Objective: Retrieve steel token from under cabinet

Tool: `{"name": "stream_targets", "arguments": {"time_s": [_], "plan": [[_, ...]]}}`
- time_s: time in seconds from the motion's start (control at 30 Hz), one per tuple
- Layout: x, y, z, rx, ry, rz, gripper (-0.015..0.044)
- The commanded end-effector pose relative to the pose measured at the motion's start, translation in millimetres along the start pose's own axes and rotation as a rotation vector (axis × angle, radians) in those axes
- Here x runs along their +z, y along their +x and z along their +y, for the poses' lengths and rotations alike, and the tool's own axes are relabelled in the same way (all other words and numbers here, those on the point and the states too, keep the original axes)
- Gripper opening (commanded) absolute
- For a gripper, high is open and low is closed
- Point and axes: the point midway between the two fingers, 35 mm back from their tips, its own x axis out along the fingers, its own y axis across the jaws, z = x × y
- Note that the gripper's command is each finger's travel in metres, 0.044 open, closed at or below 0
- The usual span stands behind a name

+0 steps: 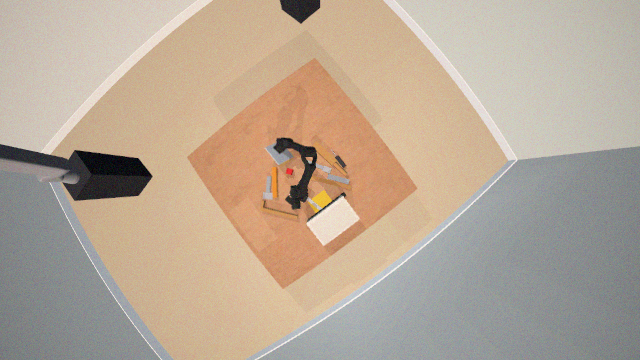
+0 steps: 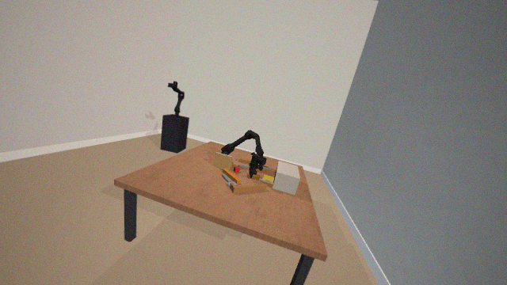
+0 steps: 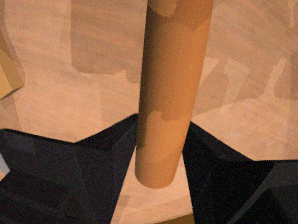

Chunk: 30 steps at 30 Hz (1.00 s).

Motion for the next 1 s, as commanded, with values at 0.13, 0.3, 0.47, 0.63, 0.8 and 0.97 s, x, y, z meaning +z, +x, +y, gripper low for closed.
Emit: {"name": "stream_targets", "arguments": {"time_s": [0.13, 0.3, 0.47, 0.63, 0.8, 0.97], "plan": [[-13, 1, 0, 0.003, 0.002, 0.002, 0.0], [-20, 1, -1, 0.003, 0.002, 0.002, 0.0], [-27, 1, -1, 0.003, 0.002, 0.002, 0.0], [-34, 1, -1, 0.003, 0.002, 0.002, 0.0], [-41, 1, -2, 0.003, 0.003, 0.003, 0.0], [-49, 1, -2, 0.002, 0.003, 0.003, 0.0]]}}
